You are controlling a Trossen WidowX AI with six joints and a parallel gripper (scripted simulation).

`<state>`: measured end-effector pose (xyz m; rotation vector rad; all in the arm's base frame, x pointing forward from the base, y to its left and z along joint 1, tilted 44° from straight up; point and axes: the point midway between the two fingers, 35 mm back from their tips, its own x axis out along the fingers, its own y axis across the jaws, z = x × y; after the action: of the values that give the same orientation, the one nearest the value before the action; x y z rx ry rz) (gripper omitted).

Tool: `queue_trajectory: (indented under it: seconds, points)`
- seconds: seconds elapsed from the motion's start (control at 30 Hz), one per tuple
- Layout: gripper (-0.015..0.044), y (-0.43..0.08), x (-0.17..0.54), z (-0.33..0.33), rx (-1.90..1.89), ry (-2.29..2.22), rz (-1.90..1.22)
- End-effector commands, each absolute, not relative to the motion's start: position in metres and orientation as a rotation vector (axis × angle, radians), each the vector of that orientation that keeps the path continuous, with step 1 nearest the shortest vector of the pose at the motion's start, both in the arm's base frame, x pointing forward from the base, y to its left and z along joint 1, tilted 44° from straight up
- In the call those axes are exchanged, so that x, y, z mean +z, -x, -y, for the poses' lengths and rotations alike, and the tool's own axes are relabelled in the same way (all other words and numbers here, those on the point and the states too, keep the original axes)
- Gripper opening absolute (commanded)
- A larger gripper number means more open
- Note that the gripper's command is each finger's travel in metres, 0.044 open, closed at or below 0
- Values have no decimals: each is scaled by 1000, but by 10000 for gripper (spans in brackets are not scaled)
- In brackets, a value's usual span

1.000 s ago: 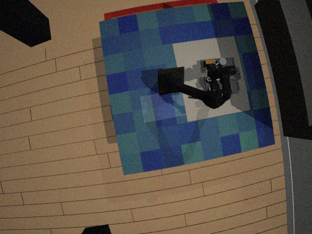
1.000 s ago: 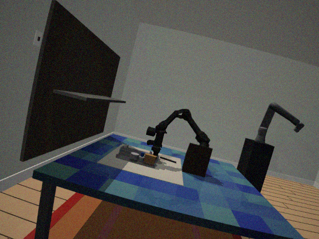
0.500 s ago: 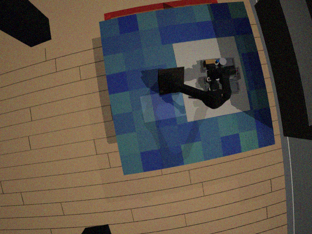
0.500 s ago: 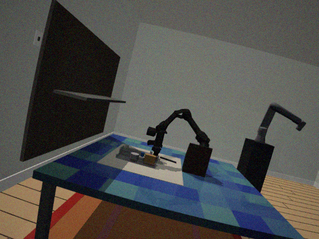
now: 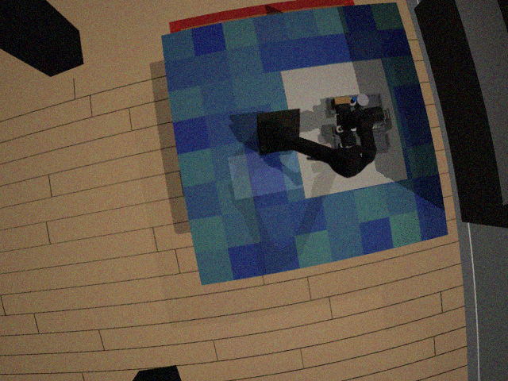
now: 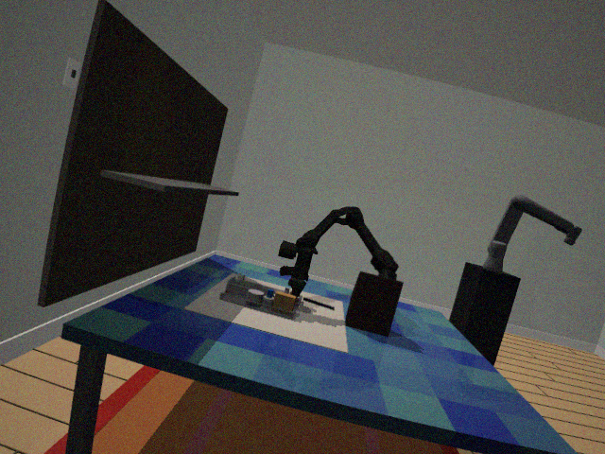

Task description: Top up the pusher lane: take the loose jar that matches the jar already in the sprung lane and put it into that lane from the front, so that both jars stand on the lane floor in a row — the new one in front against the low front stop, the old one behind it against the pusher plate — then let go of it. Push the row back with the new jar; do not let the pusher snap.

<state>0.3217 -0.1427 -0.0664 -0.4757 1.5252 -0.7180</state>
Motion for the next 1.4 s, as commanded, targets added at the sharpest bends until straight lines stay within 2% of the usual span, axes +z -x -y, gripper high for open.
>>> queue_trajectory:
  seconds: [0.0,0.27,0.6,0.63,1.1,1.37]
  points:
    - [0,-321,-66,143,-721,476,-1523]
    - [0,-321,-66,143,-721,476,-1523]
    - [263,-321,-67,143,-721,476,-1522]
    - [271,-321,-67,143,-721,476,-1522]
    - [271,-323,-52,129,-720,475,-1522]
    - [271,-304,-53,125,-720,476,-1524]
